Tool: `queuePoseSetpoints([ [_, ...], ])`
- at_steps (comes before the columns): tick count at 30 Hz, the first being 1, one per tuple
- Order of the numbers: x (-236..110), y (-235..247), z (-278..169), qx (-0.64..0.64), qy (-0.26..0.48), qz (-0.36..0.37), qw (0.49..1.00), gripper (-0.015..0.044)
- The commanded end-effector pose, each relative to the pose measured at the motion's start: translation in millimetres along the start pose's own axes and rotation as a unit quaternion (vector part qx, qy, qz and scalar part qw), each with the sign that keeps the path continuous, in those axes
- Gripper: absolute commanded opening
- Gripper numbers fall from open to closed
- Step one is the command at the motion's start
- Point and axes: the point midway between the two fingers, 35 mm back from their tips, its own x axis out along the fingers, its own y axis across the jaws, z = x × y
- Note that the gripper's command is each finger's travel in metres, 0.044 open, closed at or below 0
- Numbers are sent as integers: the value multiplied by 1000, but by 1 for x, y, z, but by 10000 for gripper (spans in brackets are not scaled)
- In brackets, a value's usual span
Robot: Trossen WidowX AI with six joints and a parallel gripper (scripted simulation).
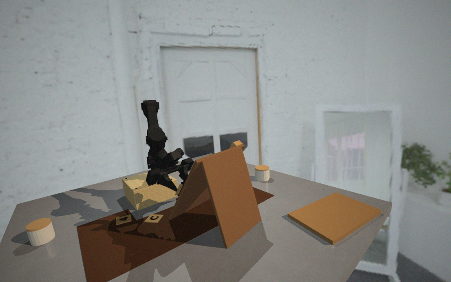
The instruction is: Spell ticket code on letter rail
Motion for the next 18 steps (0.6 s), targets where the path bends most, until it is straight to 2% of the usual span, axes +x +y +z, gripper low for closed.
queuePoseSetpoints([
  [1, 0, 1, 0, 2, 0, -1, 1000, 0],
  [18, 0, 10, 0, 2, 0, 0, 1000, 0],
])
